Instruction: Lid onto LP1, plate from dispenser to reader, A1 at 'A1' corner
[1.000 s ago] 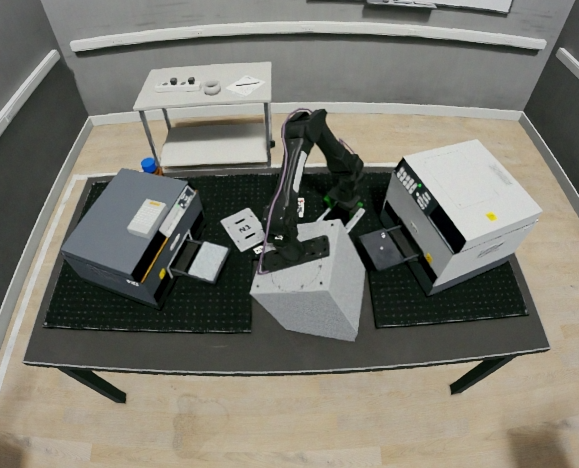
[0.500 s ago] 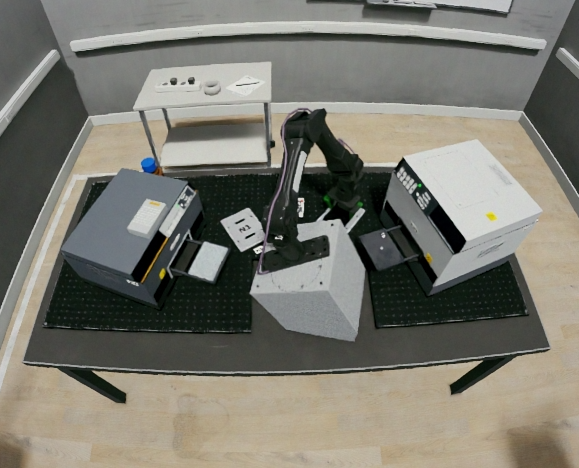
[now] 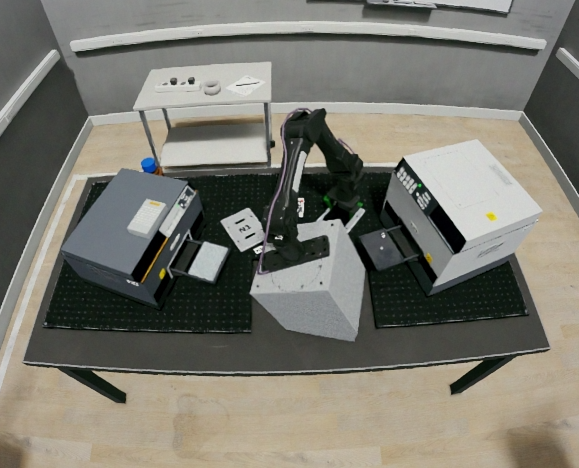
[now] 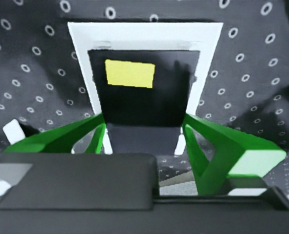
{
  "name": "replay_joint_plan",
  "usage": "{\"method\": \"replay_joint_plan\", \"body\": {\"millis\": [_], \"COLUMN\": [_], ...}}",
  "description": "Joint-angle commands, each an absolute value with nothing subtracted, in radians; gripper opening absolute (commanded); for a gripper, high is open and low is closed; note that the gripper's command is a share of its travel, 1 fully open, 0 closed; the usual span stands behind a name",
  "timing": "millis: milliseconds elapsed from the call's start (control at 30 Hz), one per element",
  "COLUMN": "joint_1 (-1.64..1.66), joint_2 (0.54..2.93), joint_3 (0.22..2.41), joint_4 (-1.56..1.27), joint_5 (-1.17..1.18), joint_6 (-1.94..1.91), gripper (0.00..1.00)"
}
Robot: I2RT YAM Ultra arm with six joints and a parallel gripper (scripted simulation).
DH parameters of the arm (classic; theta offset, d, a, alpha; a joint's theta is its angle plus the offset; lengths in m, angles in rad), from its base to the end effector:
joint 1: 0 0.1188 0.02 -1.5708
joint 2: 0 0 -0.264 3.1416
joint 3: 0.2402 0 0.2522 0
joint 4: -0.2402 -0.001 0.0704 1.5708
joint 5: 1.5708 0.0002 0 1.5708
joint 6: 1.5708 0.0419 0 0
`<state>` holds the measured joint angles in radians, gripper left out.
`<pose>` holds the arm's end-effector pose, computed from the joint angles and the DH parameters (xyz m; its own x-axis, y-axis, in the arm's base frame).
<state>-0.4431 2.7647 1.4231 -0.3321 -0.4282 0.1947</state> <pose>0.3405 -0.1412 -0.1169 -0.7987 0.5739 0.1807 0.5943 0.7059 0.3853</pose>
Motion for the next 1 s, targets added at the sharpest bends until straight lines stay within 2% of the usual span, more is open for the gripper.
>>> {"method": "replay_joint_plan", "body": {"millis": [0, 967], "joint_1": [-0.459, -0.436], "joint_2": [2.736, 2.8], "joint_3": [1.402, 1.451], "joint_4": [-0.332, -0.302], "joint_5": [-0.43, -0.433], "joint_6": [0.194, 0.216], "gripper": [0.85, 0.85]}}
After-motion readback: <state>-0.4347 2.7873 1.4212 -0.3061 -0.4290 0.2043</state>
